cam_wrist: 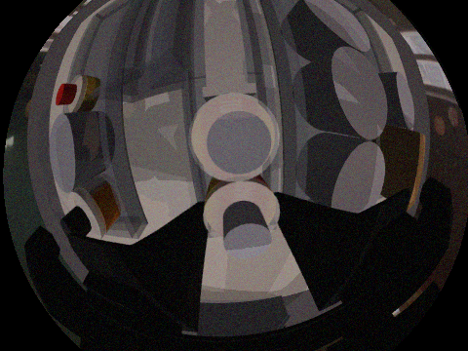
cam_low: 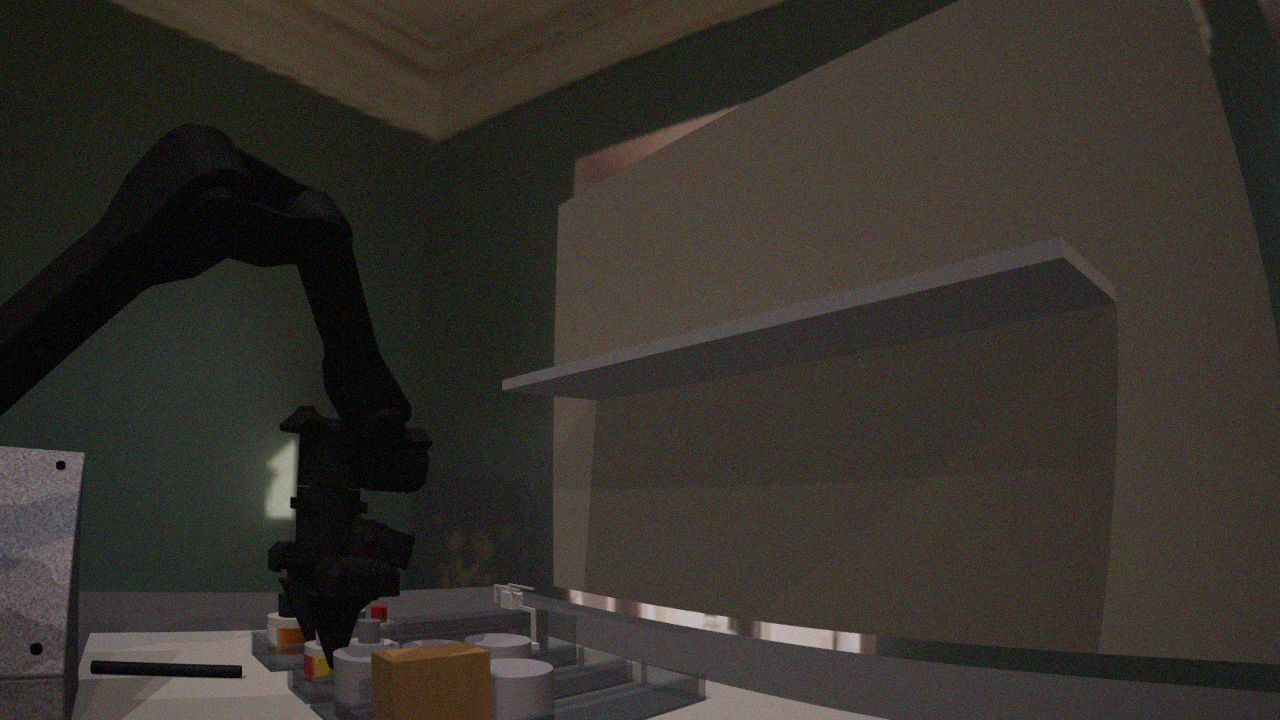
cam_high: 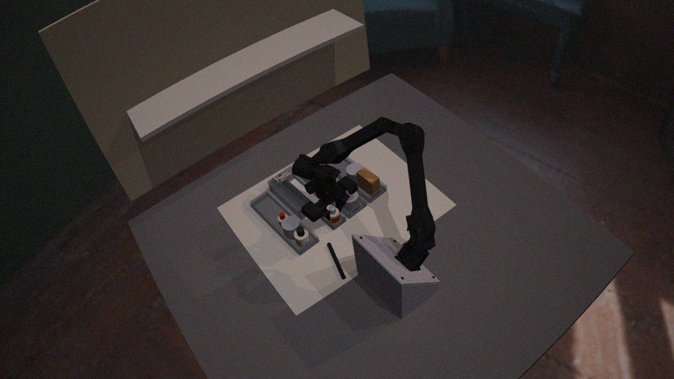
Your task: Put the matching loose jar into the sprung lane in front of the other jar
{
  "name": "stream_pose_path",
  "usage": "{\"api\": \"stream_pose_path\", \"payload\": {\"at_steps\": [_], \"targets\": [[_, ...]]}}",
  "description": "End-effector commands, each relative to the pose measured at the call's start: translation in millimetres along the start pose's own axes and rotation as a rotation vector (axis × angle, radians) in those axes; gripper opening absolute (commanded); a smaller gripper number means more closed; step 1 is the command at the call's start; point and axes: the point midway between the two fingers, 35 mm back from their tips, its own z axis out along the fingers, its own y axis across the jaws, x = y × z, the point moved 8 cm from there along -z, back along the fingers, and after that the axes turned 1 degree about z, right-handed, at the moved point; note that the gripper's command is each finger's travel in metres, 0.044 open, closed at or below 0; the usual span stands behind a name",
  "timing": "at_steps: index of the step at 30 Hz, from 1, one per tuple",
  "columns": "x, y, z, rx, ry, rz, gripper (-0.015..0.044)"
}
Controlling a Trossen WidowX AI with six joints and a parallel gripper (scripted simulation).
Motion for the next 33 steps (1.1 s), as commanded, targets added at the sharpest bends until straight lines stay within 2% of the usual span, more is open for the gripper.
{"api": "stream_pose_path", "payload": {"at_steps": [1,33], "targets": [[-2.1,0.0,0.3,0.004,-0.014,0.006,0.0000],[3.2,0.0,0.5,0.004,-0.014,0.005,0.0000]]}}
